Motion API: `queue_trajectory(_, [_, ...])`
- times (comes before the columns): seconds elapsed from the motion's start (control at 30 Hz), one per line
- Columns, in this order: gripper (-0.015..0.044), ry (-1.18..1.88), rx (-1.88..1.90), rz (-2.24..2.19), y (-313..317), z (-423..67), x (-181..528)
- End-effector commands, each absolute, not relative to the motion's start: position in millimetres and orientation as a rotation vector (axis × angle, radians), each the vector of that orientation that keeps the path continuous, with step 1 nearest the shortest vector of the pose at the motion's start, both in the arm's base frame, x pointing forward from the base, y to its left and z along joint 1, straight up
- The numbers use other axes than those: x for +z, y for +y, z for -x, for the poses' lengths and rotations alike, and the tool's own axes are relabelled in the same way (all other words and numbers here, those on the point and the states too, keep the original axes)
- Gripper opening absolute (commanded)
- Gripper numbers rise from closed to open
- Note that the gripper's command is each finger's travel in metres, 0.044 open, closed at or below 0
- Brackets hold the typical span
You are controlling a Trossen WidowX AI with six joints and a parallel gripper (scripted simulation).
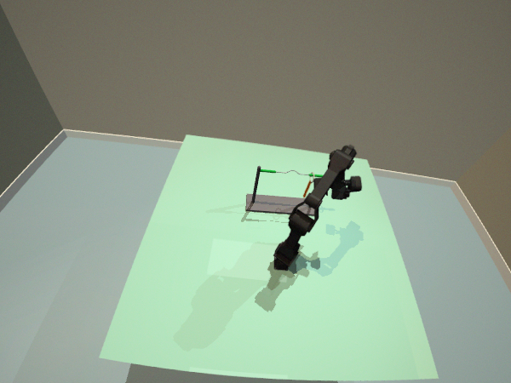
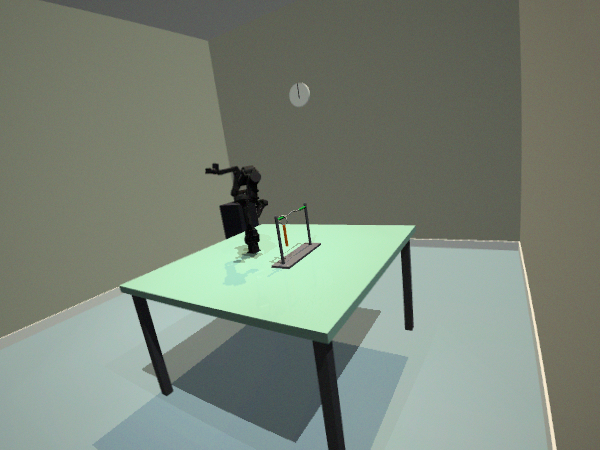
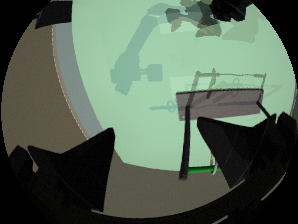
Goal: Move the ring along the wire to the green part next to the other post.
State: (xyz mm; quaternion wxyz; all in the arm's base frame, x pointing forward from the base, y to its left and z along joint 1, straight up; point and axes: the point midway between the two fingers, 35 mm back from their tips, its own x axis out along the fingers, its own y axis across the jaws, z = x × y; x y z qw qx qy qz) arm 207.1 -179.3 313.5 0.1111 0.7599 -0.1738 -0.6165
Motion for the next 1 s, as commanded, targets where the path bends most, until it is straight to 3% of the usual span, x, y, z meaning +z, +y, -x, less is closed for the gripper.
queue_trajectory(0.0, [0.0374,-0.502,-1.807,-2.231,-179.8,-208.2,312.5])
queue_trajectory(0.27, [0.0164,-0.162,-1.585,-2.173,-201.7,-252.1,270.4])
queue_trajectory(0.97, [0.016,0.334,-0.784,-1.6,-233.6,-312.2,161.7])
